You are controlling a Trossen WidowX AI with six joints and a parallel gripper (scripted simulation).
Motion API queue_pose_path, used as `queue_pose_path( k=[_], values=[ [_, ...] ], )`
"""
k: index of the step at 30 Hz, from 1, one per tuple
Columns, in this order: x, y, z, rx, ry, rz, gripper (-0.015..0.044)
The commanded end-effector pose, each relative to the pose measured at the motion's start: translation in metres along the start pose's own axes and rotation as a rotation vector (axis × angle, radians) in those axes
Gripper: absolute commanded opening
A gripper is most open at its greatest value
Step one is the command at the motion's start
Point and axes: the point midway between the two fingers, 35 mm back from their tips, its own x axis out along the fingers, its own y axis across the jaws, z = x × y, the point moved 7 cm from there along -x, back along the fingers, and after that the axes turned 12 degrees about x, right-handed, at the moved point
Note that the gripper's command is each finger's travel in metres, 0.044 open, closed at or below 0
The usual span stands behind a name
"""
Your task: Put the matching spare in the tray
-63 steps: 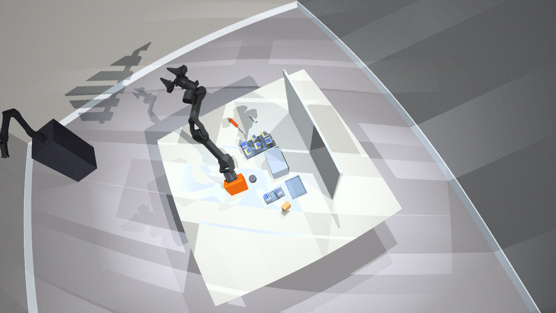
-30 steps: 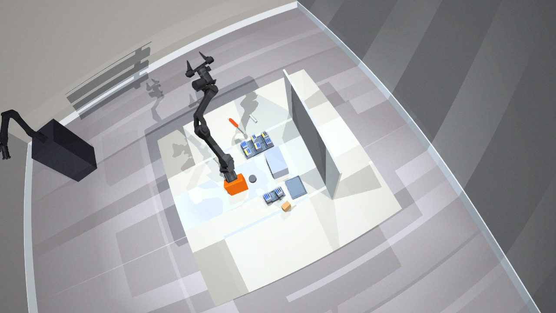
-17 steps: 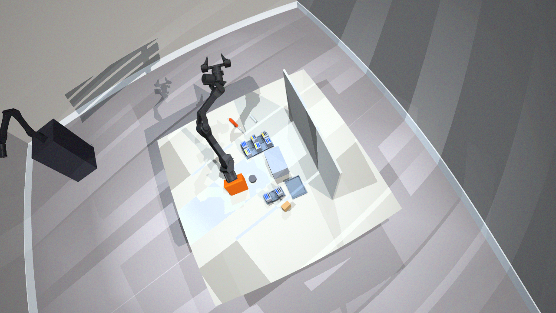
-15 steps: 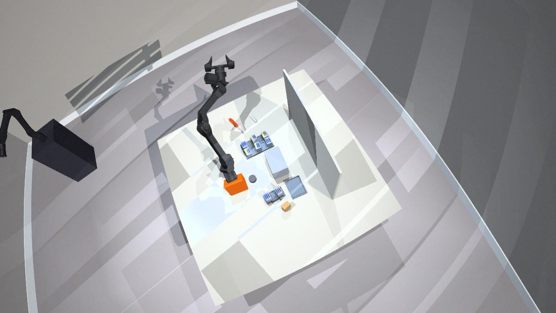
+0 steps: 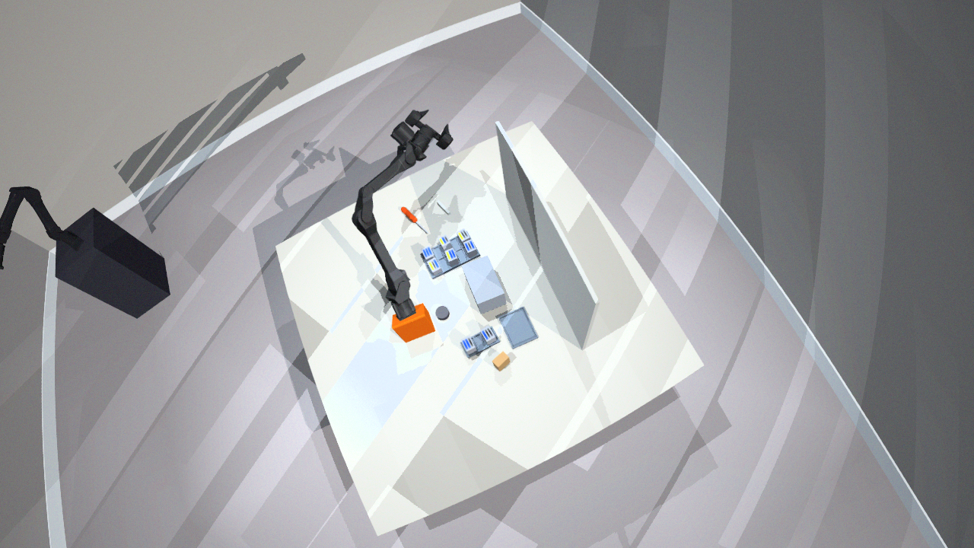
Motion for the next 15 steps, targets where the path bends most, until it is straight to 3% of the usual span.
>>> queue_pose_path(
  k=[1, 15],
  values=[
    [0.003, 0.049, -0.015, 0.153, 0.029, 0.192, 0.044],
    [-0.04, 0.153, -0.065, 0.678, 0.314, 0.646, 0.044]
  ],
)
